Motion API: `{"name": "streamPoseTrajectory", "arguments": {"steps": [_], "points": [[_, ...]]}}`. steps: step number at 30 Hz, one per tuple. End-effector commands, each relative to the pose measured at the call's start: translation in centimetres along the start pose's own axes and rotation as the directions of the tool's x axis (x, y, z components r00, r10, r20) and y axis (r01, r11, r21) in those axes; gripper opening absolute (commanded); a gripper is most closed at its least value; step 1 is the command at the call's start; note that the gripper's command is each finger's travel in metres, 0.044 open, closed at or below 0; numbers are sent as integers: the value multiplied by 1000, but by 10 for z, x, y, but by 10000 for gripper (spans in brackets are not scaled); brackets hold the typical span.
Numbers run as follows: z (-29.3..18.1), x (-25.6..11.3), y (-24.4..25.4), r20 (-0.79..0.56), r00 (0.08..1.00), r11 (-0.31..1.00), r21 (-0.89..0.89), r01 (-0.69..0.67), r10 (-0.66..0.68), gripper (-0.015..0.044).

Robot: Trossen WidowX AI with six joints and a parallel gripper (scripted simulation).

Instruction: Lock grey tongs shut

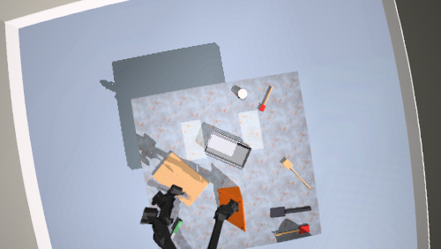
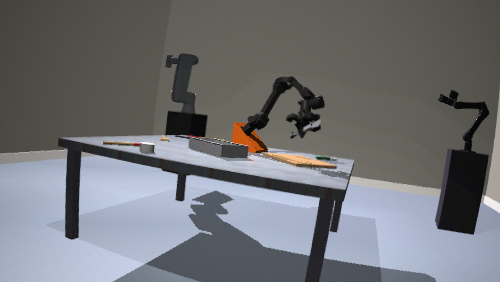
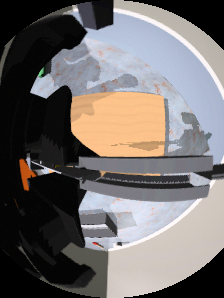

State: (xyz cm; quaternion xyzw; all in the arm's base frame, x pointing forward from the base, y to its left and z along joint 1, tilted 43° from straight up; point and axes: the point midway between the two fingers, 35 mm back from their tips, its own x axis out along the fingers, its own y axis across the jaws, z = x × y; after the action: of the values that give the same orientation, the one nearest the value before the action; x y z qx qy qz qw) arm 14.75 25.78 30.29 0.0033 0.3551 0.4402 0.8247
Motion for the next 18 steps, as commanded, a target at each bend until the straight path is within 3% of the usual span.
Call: {"name": "streamPoseTrajectory", "arguments": {"steps": [1, 18], "points": [[1, 0, 2, 98, 995, 1000, -10, 25, -24, -150], [0, -12, 12, 446, 893, 998, 58, 32, -55, -150]]}}
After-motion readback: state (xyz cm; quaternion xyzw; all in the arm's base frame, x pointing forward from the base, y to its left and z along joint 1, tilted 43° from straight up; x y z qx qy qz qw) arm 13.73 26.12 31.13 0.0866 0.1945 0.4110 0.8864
